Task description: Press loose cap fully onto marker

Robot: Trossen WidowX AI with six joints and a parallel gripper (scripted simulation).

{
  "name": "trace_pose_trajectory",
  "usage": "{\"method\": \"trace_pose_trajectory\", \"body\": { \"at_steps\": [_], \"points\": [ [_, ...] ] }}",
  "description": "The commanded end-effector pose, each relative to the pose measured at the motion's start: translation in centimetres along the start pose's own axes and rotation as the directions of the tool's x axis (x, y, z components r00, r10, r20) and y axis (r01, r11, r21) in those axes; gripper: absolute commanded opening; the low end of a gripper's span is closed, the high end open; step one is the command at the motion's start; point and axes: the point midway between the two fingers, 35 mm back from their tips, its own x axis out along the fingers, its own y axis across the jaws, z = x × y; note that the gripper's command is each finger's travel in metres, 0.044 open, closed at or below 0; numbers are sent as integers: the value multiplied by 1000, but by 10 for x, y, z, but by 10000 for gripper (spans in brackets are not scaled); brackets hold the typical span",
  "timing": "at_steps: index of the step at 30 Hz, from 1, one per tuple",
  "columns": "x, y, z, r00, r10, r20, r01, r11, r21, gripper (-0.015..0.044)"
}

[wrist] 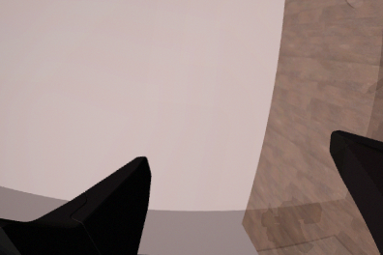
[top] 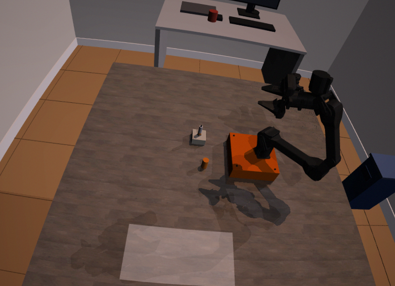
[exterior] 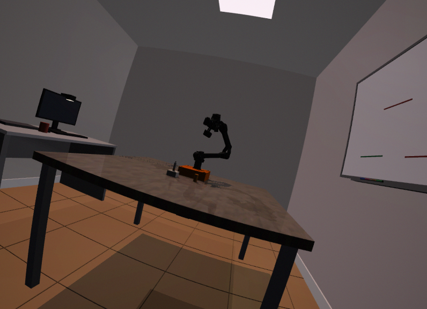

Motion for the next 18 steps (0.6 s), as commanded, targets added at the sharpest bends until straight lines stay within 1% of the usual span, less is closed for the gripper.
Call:
{"method": "trace_pose_trajectory", "body": {
  "at_steps": [1,3,6,7,10,12,15,18],
  "points": [
    [1,0,1,1000,-5,-5,5,1000,-1,374],
    [11,-5,12,998,-48,-48,48,999,-12,321],
    [39,-18,28,977,-152,-151,144,988,-61,243],
    [49,-23,31,965,-188,-185,175,981,-86,233],
    [81,-40,32,910,-301,-286,256,949,-184,233],
    [102,-51,27,863,-365,-348,282,922,-267,233],
    [132,-70,11,777,-462,-427,293,866,-405,233],
    [155,-89,-10,685,-552,-476,272,799,-536,233]
  ]
}}
